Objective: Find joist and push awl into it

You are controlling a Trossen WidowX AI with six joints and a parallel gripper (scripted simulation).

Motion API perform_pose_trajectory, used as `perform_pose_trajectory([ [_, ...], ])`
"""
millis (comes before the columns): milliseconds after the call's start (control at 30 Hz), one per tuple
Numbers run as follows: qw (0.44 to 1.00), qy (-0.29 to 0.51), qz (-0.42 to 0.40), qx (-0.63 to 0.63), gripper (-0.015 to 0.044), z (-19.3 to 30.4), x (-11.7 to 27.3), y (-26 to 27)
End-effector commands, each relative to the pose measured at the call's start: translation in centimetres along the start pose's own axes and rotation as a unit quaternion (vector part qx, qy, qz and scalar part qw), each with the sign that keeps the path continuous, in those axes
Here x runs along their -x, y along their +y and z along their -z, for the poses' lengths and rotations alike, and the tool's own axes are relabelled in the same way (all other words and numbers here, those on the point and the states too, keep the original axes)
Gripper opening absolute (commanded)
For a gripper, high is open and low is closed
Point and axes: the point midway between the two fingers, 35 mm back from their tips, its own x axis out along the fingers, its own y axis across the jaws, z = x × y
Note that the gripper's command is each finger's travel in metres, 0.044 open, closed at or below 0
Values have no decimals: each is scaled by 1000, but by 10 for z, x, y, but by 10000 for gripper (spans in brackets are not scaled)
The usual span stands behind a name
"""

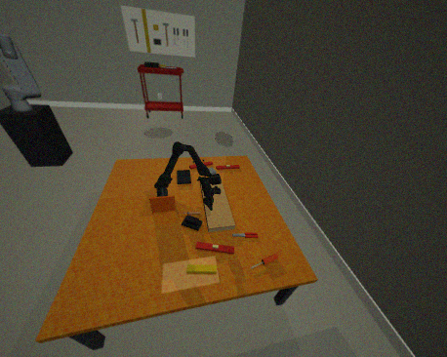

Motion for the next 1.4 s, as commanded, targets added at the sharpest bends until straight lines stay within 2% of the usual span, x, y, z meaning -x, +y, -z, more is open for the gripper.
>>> perform_pose_trajectory([
  [0, 997, 30, -39, -62, 440, 43, -7, -31],
  [267, 965, 49, -148, -209, 440, 135, -15, -64],
  [800, 964, 48, -151, -212, 440, 128, -20, -65],
  [1367, 964, 48, -151, -212, 440, 134, -44, -54],
])
